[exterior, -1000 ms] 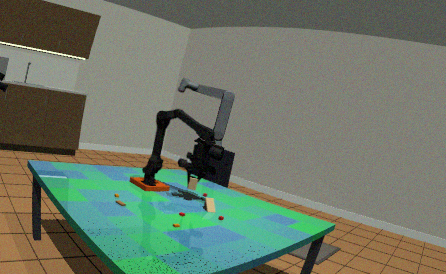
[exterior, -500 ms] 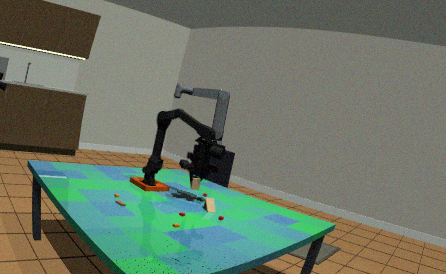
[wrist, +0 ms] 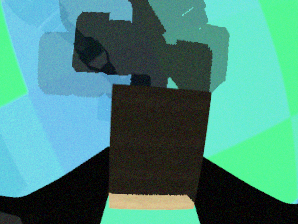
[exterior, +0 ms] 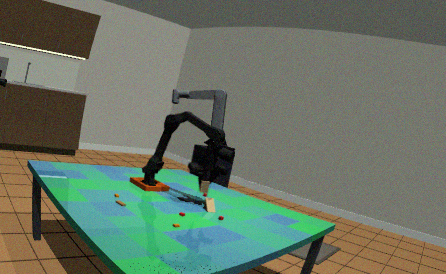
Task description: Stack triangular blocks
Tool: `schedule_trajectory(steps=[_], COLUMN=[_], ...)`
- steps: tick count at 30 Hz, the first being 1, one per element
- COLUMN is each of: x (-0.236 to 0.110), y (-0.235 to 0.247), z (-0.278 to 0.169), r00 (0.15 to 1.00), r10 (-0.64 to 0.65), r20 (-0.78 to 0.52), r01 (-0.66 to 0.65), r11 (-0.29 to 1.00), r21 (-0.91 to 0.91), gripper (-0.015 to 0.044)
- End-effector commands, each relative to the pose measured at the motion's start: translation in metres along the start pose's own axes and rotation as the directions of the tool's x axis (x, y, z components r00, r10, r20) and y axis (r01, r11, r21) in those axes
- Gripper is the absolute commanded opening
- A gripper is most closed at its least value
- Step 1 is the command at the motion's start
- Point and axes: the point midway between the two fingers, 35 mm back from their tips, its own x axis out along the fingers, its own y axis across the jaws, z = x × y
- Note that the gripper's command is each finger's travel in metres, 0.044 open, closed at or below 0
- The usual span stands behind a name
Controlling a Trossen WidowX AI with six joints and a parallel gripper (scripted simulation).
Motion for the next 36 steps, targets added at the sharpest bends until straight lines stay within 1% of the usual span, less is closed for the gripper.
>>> schedule_trajectory(steps=[1, 24, 30, 36], x=[-0.002, 0.006, 0.009, 0.033], y=[-0.007, -0.029, -0.029, -0.029], z=[-0.018, -0.099, -0.101, -0.096], r00=[1.0, 1.0, 1.0, 1.0], r10=[0.001, 0.0, 0.0, 0.0], r20=[-0.003, -0.01, -0.01, -0.009], r01=[-0.001, 0.0, 0.0, 0.0], r11=[1.0, 1.0, 1.0, 1.0], r21=[0.005, -0.004, -0.005, -0.005], gripper=[0.0, 0.0, 0.0, 0.0])
